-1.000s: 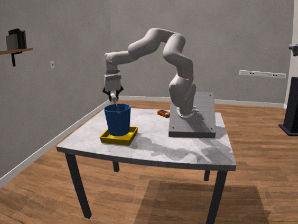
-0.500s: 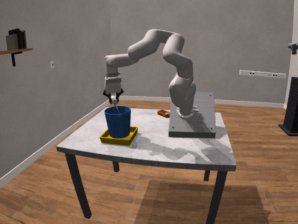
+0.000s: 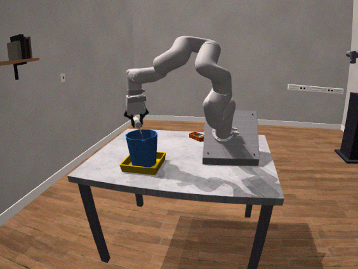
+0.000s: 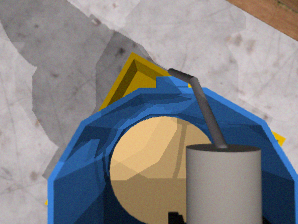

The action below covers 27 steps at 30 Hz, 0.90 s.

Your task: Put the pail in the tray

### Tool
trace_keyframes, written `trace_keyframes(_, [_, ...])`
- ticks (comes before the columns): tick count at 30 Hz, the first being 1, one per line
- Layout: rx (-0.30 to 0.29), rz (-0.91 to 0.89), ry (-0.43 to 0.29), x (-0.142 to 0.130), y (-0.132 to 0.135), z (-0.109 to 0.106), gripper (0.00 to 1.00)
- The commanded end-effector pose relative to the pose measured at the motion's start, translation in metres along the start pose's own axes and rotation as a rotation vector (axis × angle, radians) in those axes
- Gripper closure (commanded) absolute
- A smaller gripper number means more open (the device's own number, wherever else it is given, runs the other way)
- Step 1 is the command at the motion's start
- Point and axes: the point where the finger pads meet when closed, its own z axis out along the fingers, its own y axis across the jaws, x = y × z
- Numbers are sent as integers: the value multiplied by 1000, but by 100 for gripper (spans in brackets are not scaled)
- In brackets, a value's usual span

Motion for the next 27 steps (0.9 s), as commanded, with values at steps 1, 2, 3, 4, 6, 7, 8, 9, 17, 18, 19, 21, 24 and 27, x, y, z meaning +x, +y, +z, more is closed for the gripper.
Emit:
trace_keyframes(1, [-4,0,-4,-1,1,1,100])
trace_keyframes(2, [-4,0,-4,-1,1,2,100])
trace_keyframes(3, [-4,0,-4,-1,1,2,100])
trace_keyframes(4, [-4,0,-4,-1,1,3,100])
trace_keyframes(6, [-4,0,-4,-1,1,4,100])
trace_keyframes(7, [-4,0,-4,-1,1,4,100])
trace_keyframes(8, [-4,0,-4,-1,1,4,100])
trace_keyframes(9, [-4,0,-4,-1,1,5,100])
trace_keyframes(17, [-4,0,-4,-1,1,8,100])
trace_keyframes(18, [-4,0,-4,-1,1,8,100])
trace_keyframes(19, [-4,0,-4,-1,1,8,100])
trace_keyframes(21, [-4,0,-4,-1,1,8,100])
trace_keyframes(24, [-4,0,-4,-1,1,9,100])
trace_keyframes(27, [-4,0,-4,-1,1,9,100])
